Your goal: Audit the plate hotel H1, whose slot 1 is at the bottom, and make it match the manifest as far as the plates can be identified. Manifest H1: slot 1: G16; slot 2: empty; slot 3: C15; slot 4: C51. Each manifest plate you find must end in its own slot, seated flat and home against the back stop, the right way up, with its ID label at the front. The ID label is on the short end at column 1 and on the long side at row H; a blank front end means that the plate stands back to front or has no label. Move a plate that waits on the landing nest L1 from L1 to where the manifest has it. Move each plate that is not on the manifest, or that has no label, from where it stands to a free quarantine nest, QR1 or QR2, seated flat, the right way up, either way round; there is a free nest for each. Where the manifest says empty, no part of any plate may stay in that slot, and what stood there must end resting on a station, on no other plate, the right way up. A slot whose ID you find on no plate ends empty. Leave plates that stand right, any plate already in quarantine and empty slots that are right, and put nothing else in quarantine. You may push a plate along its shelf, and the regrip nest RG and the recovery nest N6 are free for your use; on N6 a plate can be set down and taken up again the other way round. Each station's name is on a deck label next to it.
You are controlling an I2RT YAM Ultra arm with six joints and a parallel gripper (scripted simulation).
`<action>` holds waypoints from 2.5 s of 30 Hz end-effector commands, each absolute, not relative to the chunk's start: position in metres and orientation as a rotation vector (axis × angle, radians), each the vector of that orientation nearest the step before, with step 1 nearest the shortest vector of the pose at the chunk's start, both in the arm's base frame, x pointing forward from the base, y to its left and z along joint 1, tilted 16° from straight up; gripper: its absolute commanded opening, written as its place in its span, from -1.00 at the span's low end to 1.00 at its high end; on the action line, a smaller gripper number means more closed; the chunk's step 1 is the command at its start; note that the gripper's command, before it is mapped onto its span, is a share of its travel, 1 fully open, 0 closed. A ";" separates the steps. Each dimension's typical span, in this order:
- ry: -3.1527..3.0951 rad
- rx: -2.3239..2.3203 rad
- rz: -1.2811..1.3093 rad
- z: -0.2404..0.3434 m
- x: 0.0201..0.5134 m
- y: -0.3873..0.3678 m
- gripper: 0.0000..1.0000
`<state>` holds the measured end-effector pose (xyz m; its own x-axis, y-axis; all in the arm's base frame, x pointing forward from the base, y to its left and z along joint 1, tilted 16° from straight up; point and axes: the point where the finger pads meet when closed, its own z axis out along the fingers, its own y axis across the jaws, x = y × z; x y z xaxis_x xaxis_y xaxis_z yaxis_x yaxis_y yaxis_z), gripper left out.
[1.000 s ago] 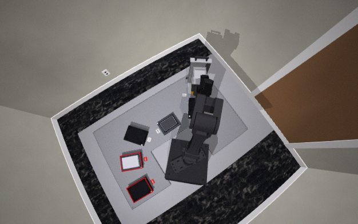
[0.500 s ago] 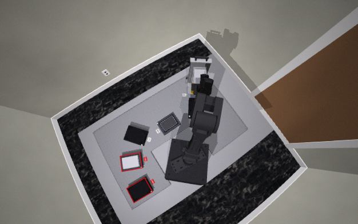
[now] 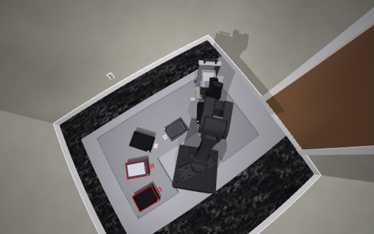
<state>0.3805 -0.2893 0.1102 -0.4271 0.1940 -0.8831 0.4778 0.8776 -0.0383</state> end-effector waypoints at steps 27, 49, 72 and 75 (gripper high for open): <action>2.017 0.491 -0.349 0.111 0.381 -0.290 1.00; 2.017 0.491 -0.349 0.120 0.377 -0.288 1.00; 2.018 0.491 -0.349 0.110 0.347 -0.272 1.00; 2.019 0.491 -0.349 0.109 0.343 -0.269 1.00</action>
